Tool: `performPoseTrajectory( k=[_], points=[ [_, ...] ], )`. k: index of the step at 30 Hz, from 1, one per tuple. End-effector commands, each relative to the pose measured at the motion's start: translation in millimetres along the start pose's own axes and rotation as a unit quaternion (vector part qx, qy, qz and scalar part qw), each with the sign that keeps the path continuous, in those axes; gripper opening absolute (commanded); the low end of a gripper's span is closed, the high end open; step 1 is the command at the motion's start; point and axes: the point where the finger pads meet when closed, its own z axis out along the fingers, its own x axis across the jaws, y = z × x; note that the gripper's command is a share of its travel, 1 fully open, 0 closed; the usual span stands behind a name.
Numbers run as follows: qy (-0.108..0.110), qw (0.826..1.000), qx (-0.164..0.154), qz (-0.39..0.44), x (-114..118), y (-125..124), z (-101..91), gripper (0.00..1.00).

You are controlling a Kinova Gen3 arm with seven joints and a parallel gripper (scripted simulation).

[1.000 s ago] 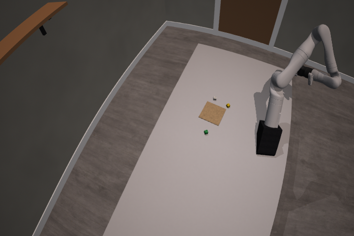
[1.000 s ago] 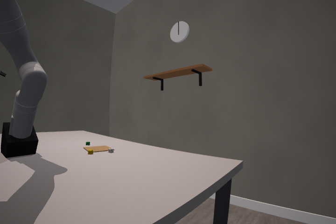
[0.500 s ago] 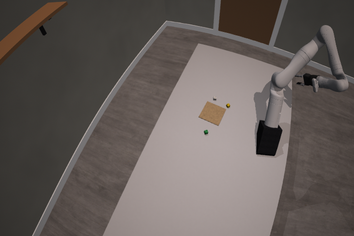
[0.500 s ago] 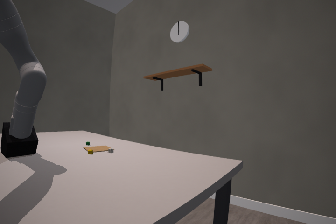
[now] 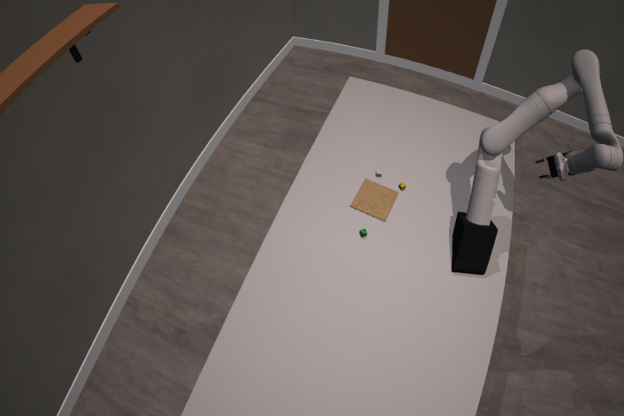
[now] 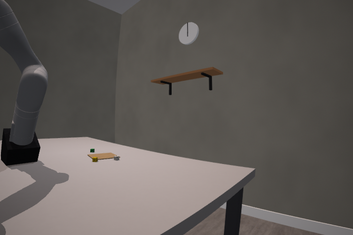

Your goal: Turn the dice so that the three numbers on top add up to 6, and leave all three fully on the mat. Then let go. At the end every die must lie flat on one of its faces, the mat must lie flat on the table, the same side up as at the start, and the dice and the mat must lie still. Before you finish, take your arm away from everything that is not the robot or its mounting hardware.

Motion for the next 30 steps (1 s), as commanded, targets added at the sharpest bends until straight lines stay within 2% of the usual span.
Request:
performPoseTrajectory(
  k=[1,9,10,18,19,27,28,30],
  points=[
    [-0.01,1.0,-0.019,0.016,-10,-3,-11.3,1.0],
    [-0.01,1.0,-0.019,0.016,-10,-3,-11.3,1.0],
    [-0.03,0.999,-0.032,0.031,-22,-11,-22.7,1.0],
    [-0.03,0.999,-0.032,0.031,-22,-11,-22.7,1.0],
    [-0.051,0.997,-0.044,0.048,-34,-20,-34.5,1.0],
    [-0.051,0.997,-0.044,0.048,-34,-20,-34.5,1.0],
    [-0.071,0.994,-0.057,0.065,-45,-30,-46.4,1.0],
    [-0.071,0.994,-0.057,0.065,-45,-30,-46.4,1.0]
  ],
)
